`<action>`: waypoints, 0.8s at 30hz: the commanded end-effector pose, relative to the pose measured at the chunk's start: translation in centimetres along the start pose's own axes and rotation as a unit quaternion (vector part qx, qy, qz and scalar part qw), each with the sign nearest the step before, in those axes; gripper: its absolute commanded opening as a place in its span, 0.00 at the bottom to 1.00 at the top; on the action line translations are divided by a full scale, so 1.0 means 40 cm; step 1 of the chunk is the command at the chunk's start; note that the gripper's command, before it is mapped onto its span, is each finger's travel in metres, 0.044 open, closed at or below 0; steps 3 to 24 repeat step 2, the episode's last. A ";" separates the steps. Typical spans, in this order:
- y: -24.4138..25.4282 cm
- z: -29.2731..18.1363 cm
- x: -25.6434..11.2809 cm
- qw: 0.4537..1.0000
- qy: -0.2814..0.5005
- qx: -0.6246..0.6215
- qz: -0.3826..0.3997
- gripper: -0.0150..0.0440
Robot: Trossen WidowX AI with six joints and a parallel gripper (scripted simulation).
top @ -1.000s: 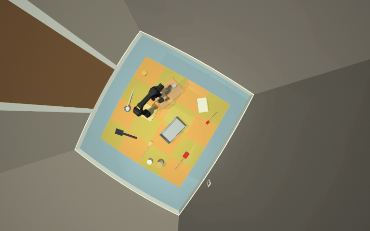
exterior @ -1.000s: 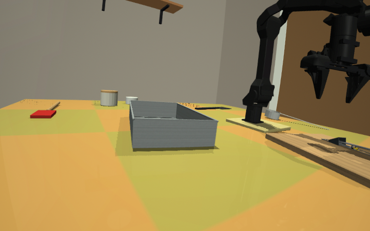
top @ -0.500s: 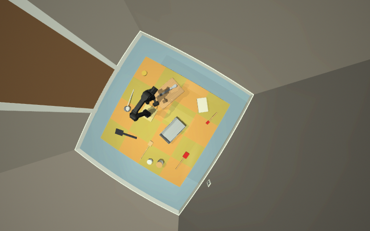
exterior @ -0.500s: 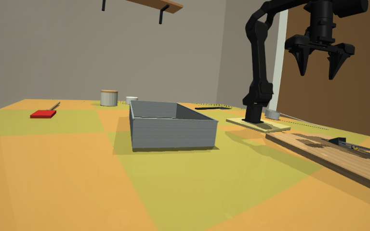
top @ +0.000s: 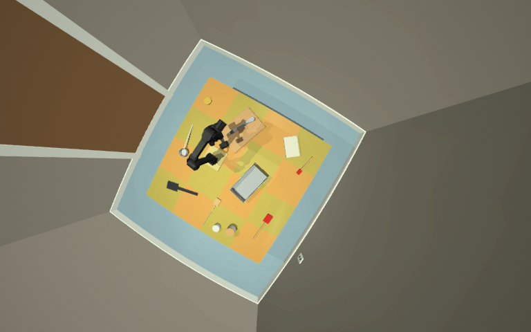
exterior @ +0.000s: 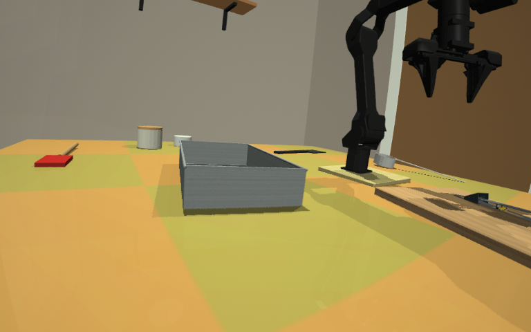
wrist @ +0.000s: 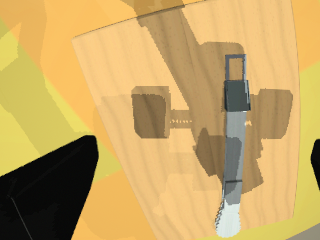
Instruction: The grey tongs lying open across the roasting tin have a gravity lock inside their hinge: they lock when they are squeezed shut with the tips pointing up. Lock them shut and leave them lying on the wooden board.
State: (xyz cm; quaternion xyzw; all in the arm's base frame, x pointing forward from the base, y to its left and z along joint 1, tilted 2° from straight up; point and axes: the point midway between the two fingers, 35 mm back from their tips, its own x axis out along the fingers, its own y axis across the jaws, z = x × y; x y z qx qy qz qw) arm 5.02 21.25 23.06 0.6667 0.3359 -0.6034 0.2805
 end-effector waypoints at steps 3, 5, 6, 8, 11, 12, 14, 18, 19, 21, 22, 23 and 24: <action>0.000 0.001 -0.001 1.000 -0.001 0.000 -0.001 1.00; 0.000 0.001 -0.001 1.000 -0.001 0.000 -0.001 1.00; 0.000 0.001 -0.001 1.000 -0.001 0.000 -0.001 1.00; 0.000 0.001 -0.001 1.000 -0.001 0.000 -0.001 1.00; 0.000 0.001 -0.001 1.000 -0.001 0.000 -0.001 1.00; 0.000 0.001 -0.001 1.000 -0.001 0.000 -0.001 1.00; 0.000 0.001 -0.001 1.000 -0.001 0.000 -0.001 1.00; 0.000 0.001 -0.001 1.000 -0.001 0.000 -0.001 1.00; 0.000 0.001 -0.001 1.000 -0.001 0.000 -0.001 1.00; 0.000 0.001 -0.001 1.000 -0.001 0.000 -0.001 1.00; 0.000 0.001 -0.001 1.000 -0.001 0.000 -0.001 1.00; 0.000 0.001 -0.001 1.000 -0.001 0.000 -0.001 1.00; 0.000 0.001 -0.001 1.000 -0.001 0.000 -0.001 1.00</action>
